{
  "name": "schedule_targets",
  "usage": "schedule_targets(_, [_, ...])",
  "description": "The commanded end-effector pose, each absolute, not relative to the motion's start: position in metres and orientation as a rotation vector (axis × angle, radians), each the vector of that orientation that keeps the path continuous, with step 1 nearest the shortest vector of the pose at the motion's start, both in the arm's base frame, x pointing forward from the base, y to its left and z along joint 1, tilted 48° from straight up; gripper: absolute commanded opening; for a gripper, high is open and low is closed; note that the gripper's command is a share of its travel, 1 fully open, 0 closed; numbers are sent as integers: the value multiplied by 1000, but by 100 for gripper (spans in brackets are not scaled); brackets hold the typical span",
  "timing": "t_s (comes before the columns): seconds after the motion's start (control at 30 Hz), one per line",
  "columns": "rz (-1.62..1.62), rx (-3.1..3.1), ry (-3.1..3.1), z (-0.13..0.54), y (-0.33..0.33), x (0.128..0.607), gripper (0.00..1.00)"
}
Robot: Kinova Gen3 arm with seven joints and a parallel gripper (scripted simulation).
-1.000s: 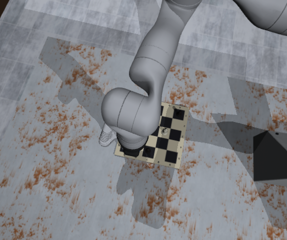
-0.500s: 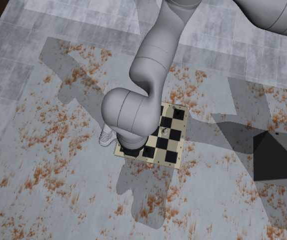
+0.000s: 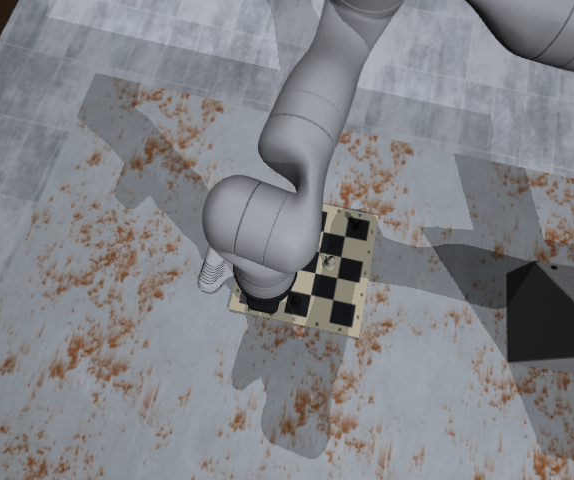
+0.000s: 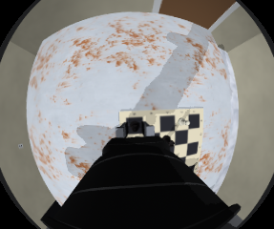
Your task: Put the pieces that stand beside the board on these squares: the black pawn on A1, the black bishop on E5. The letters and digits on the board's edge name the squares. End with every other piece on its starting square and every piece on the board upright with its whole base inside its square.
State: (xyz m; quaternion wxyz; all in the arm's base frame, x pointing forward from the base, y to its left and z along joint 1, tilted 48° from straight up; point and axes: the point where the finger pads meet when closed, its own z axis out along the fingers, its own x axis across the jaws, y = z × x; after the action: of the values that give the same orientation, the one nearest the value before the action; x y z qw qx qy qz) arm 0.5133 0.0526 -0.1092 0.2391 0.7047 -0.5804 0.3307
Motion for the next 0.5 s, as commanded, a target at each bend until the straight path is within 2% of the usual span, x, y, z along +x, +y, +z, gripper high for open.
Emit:
schedule_targets(0.0, [906, 1931, -1589, -109, 54, 514, 73])
schedule_targets(0.47, [907, 1931, -1589, -107, 56, 513, 73])
